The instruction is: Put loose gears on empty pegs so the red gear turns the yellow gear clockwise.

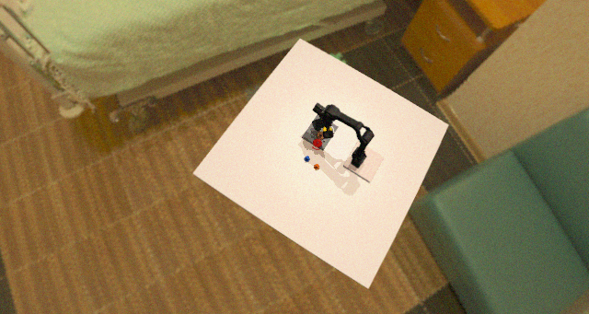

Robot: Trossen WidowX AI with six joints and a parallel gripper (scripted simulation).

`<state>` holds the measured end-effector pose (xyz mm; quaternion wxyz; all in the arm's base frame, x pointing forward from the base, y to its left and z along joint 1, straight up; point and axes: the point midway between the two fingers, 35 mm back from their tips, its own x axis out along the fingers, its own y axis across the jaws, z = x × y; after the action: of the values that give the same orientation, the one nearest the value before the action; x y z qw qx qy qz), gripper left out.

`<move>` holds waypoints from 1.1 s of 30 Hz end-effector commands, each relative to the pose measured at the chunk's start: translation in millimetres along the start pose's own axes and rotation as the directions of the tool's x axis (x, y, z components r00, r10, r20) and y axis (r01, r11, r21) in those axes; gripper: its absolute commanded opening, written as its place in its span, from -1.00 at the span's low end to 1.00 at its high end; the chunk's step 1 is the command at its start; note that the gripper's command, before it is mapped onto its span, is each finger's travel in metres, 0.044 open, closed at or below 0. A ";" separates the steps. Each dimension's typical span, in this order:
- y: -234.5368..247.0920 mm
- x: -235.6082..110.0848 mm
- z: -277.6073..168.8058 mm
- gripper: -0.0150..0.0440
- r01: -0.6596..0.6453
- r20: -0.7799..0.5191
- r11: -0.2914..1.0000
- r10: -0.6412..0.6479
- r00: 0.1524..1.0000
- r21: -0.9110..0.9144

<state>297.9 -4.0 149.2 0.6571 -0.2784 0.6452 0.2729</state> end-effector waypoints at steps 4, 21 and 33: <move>0.2 -0.7 -0.1 1.00 0.001 0.001 1.000 -0.001 1.000 0.000; 142.2 -27.4 97.2 1.00 -0.017 0.046 0.999 0.018 0.999 -0.028; 268.3 -46.4 104.2 1.00 -0.023 0.010 1.000 0.023 1.000 0.000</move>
<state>186.1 250.7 192.5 0.6575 -0.2732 0.6386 0.2921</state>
